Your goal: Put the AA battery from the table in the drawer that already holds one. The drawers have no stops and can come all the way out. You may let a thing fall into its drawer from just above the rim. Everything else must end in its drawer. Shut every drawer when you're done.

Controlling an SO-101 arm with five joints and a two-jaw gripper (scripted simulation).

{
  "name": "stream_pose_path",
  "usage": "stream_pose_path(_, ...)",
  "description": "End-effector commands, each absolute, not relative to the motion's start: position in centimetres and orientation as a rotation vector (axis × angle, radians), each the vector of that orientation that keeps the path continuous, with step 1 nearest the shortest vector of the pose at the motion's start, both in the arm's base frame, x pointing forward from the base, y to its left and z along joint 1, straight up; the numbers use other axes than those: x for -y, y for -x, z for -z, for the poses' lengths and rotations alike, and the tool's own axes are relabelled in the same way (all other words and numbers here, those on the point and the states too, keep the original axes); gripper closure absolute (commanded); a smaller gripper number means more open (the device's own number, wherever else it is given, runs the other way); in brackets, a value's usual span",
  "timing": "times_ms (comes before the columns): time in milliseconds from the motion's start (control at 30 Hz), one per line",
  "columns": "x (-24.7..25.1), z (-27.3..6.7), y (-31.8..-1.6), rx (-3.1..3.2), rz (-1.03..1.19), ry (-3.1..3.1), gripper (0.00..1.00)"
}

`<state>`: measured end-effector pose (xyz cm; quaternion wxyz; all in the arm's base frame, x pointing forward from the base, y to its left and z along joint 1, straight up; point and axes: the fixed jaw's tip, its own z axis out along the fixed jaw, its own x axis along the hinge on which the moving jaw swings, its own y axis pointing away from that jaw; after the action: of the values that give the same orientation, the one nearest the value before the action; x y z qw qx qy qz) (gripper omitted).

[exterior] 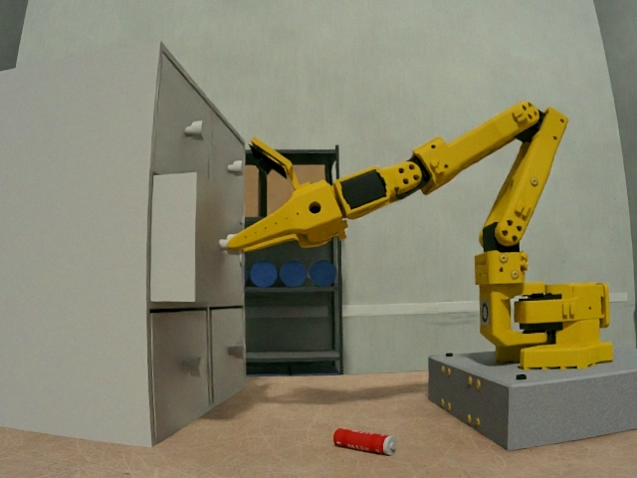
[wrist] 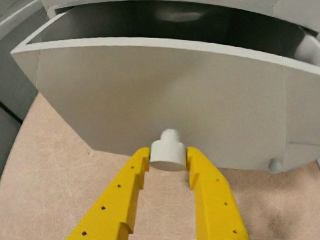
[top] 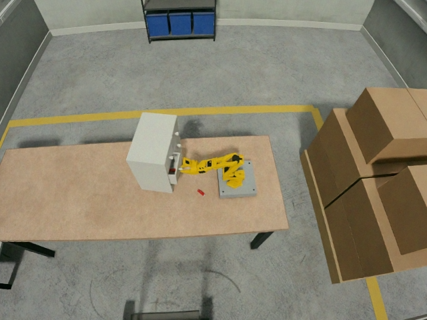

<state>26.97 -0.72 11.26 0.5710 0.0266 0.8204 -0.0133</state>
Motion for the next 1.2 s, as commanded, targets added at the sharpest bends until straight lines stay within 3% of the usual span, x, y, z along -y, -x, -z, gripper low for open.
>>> stream_pose_path(0, 0.3, -11.4, -26.7, -1.922, 0.025, -0.045, 1.0)
stream_pose_path(1167, 0.2, -11.4, -25.7, -1.922, 0.022, -0.04, 1.0)
